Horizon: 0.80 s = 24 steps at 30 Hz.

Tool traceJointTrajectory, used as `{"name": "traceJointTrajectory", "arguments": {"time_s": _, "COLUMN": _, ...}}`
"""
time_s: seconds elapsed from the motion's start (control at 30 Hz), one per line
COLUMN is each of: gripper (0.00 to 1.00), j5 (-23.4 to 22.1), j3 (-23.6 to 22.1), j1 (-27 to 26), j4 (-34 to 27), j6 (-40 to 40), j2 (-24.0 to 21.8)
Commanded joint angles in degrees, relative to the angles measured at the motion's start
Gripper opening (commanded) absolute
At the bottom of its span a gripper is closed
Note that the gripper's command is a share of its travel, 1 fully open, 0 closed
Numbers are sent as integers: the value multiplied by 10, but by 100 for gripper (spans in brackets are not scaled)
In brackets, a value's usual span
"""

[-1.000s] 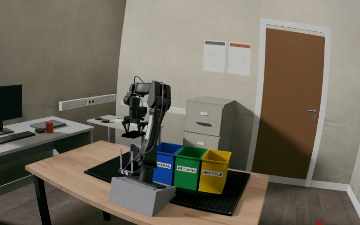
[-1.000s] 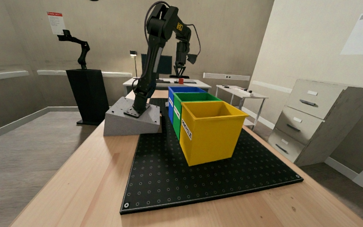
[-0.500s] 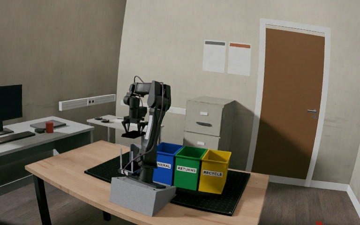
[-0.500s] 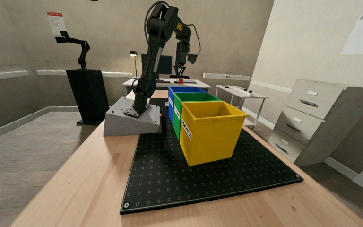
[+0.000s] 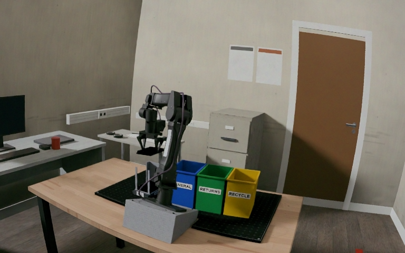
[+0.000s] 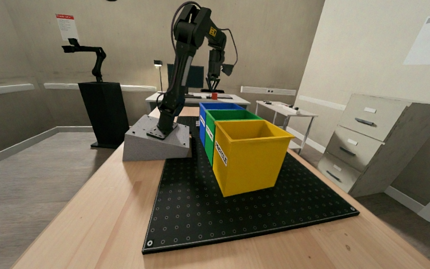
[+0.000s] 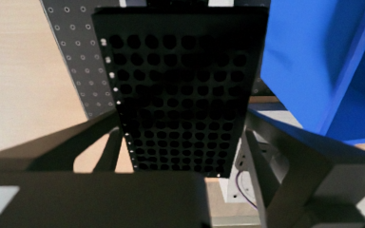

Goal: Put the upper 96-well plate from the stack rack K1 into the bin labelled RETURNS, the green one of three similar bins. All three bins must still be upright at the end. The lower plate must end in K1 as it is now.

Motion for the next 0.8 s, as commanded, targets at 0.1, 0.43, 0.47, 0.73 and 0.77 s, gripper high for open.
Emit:
{"name": "traceJointTrajectory", "arguments": {"time_s": 0.1, "gripper": 0, "j5": 9, "j3": 24, "j1": 11, "j4": -3, "j6": 4, "j2": -17}}
{"name": "traceJointTrajectory", "arguments": {"time_s": 0.43, "gripper": 0, "j5": -2, "j3": -34, "j1": -30, "j4": 7, "j6": -98, "j2": -56}}
{"name": "traceJointTrajectory", "arguments": {"time_s": 0.47, "gripper": 0, "j5": -3, "j3": -39, "j1": -35, "j4": 7, "j6": -103, "j2": -62}}
{"name": "traceJointTrajectory", "arguments": {"time_s": 0.73, "gripper": 0, "j5": -11, "j3": -66, "j1": -69, "j4": 2, "j6": -139, "j2": -95}}
{"name": "traceJointTrajectory", "arguments": {"time_s": 0.77, "gripper": 0, "j5": -12, "j3": -70, "j1": -75, "j4": 3, "j6": -145, "j2": -100}}
